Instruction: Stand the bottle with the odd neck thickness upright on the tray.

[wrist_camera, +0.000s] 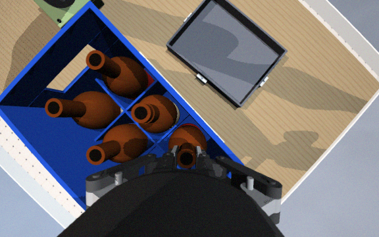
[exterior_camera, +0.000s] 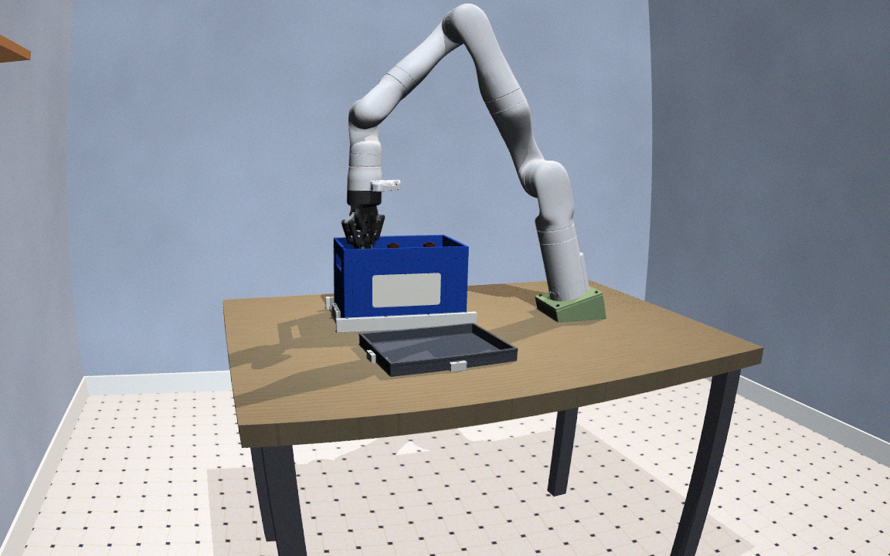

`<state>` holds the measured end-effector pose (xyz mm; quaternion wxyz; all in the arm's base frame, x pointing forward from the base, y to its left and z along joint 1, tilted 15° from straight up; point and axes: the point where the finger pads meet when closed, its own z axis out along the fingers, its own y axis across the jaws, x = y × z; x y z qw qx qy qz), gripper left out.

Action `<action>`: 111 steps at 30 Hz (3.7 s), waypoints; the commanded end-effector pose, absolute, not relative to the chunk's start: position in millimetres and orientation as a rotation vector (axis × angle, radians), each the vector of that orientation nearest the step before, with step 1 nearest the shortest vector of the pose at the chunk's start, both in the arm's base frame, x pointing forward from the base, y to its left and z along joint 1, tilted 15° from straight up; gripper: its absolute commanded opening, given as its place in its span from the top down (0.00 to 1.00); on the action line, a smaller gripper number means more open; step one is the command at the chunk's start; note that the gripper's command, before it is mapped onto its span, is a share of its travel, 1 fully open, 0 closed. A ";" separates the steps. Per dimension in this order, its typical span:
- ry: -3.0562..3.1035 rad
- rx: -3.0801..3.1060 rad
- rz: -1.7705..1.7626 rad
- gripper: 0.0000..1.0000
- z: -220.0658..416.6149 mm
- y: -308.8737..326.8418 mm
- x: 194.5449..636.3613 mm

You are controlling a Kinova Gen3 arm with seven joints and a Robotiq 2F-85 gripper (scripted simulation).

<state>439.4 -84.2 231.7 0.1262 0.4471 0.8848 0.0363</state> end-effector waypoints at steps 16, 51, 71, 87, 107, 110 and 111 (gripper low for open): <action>2.575 1.301 0.106 1.00 232.0 -84.3 439.6; 2.575 1.301 0.106 0.36 232.0 -84.3 439.6; 2.575 1.301 0.106 0.36 232.0 -84.3 439.6; 2.575 1.301 0.106 0.36 244.7 -83.6 436.3; 2.575 1.301 0.106 0.36 295.5 -81.0 422.7; 2.575 1.301 0.106 0.36 303.4 -80.6 420.6; 2.575 1.301 0.106 0.36 305.7 -80.5 420.0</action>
